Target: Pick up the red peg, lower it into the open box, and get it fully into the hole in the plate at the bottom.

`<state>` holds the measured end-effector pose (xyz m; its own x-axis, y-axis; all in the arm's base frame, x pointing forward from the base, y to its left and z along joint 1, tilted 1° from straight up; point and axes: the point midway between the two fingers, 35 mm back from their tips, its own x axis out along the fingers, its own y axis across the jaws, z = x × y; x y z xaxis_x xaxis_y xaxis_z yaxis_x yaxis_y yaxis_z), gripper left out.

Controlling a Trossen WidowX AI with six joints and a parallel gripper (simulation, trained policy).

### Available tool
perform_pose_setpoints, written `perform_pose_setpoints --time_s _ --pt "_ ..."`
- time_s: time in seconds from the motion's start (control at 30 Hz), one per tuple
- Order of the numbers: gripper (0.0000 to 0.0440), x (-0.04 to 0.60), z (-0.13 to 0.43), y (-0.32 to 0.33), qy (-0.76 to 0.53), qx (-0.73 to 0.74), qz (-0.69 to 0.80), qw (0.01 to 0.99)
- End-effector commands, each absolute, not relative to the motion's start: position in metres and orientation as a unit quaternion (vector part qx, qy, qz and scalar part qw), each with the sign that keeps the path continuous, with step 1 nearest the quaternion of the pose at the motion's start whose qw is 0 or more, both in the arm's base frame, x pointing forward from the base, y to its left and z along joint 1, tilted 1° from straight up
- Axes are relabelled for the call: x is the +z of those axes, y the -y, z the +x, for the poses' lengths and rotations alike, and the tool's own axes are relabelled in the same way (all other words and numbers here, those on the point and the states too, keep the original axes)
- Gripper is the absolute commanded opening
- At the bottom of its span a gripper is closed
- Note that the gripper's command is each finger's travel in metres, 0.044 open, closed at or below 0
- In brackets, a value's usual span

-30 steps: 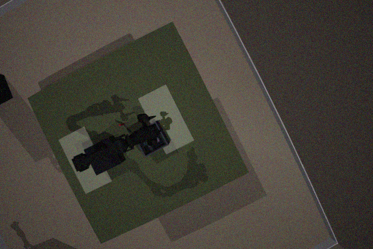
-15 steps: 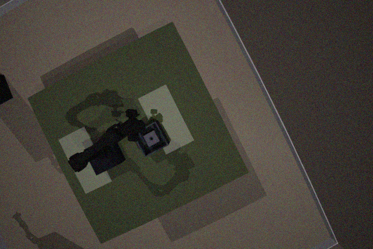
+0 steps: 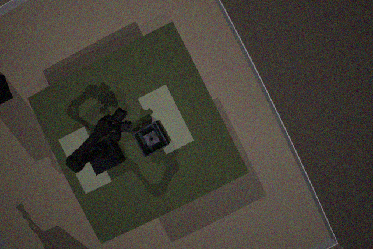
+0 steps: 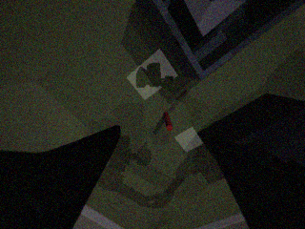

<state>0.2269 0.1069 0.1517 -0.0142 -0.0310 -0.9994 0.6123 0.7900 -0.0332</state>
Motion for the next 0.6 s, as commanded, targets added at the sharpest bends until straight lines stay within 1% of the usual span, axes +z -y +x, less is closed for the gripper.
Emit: perform_pose_setpoints --time_s 0.0,0.27,0.57 --pt "0.044 0.141 0.203 -0.11 -0.681 -0.281 0.202 0.645" --pt "0.044 0.116 0.172 -0.114 -0.692 -0.335 0.169 0.617" --pt "0.044 0.082 0.159 -0.116 -0.693 -0.359 0.142 0.609"
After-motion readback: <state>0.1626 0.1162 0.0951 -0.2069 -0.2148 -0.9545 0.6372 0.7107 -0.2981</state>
